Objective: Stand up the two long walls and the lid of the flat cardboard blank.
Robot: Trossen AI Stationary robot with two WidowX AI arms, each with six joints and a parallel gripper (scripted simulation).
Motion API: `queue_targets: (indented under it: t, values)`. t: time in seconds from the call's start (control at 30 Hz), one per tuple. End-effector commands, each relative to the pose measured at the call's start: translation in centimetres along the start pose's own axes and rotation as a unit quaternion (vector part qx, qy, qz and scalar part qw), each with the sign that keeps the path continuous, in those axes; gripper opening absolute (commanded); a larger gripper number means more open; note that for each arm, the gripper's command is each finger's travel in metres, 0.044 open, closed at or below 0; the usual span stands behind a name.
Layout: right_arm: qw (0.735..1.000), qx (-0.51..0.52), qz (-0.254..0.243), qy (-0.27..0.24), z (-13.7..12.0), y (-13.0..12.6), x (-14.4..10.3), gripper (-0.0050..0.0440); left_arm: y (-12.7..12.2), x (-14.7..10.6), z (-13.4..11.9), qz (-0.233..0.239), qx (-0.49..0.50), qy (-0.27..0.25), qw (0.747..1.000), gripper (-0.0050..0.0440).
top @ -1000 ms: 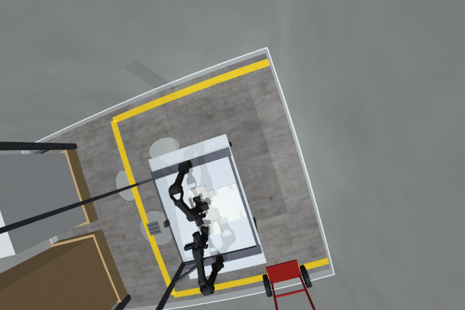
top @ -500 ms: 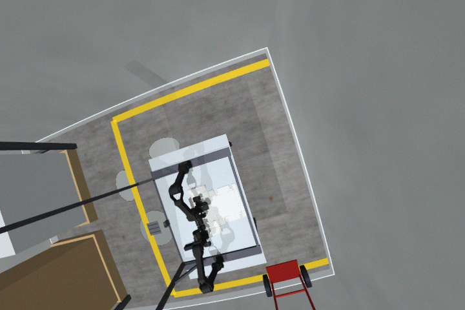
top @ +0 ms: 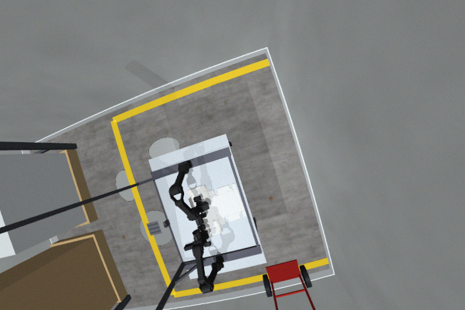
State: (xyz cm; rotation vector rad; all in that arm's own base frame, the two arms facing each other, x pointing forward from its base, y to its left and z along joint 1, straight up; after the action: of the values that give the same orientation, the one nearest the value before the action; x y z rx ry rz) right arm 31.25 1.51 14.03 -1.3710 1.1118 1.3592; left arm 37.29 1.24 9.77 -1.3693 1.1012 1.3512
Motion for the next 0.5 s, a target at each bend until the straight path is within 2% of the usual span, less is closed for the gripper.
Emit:
queue_targets:
  t: [0.0, 0.47]
  values:
    - [1.0, -0.003, -0.014, 0.002, -0.05, -0.21, -0.71, 0.0, 0.05, 0.15, -0.01, -0.007, 0.0, 0.001, 1.0, 0.0096]
    - [1.0, -0.003, -0.014, 0.002, -0.05, -0.21, -0.71, 0.0, 0.2, 0.84, 0.01, -0.005, 0.0, 0.001, 1.0, 0.0096]
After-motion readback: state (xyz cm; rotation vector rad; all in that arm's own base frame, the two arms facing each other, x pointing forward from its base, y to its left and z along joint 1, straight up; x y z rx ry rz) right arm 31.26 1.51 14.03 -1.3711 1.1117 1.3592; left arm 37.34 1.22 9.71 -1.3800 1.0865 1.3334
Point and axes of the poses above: on each arm, the point midway between the two fingers, 35 mm back from their tips, its own x axis out along the fingers, its own y axis across the jaws, z = x × y, the point moved 8 cm from there along -x, back along the fingers, and after that the axes turned 12 degrees about -x, right-handed, at the moved point
